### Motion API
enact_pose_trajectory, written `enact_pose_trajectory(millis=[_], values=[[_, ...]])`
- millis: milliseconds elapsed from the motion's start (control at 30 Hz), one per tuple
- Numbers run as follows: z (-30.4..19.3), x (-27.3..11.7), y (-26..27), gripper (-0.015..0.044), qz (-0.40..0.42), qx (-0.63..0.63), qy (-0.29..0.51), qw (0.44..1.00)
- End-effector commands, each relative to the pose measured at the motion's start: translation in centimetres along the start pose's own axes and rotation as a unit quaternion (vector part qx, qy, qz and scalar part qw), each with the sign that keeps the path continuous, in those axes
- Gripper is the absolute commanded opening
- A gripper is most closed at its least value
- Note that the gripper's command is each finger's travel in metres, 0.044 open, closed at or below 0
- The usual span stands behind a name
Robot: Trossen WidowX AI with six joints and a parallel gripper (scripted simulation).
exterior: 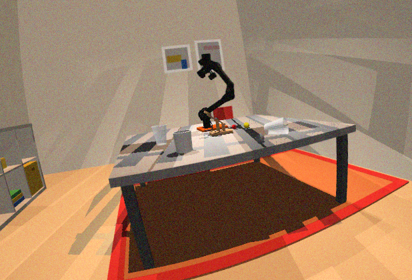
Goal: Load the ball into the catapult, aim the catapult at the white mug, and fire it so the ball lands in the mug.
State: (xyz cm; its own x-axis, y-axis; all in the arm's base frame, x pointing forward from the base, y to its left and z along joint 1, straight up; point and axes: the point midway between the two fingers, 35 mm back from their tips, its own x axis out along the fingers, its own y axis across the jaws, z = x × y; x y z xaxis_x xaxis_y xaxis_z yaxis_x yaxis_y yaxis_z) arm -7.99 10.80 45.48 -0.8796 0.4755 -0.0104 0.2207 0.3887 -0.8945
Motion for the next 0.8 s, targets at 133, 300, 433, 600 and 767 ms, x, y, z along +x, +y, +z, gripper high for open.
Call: enact_pose_trajectory(millis=[133, 300, 433, 600, 767], values=[[5.8, 1.4, -2.4, 0.044, -0.031, -0.032, -0.121, 0.992], [9.8, 1.4, -3.8, 0.044, -0.052, -0.054, -0.201, 0.977], [12.9, 0.7, -4.7, 0.044, -0.068, -0.073, -0.263, 0.96], [16.8, -0.8, -5.6, 0.044, -0.086, -0.101, -0.338, 0.932], [20.3, -3.1, -6.1, 0.044, -0.103, -0.13, -0.41, 0.897]])
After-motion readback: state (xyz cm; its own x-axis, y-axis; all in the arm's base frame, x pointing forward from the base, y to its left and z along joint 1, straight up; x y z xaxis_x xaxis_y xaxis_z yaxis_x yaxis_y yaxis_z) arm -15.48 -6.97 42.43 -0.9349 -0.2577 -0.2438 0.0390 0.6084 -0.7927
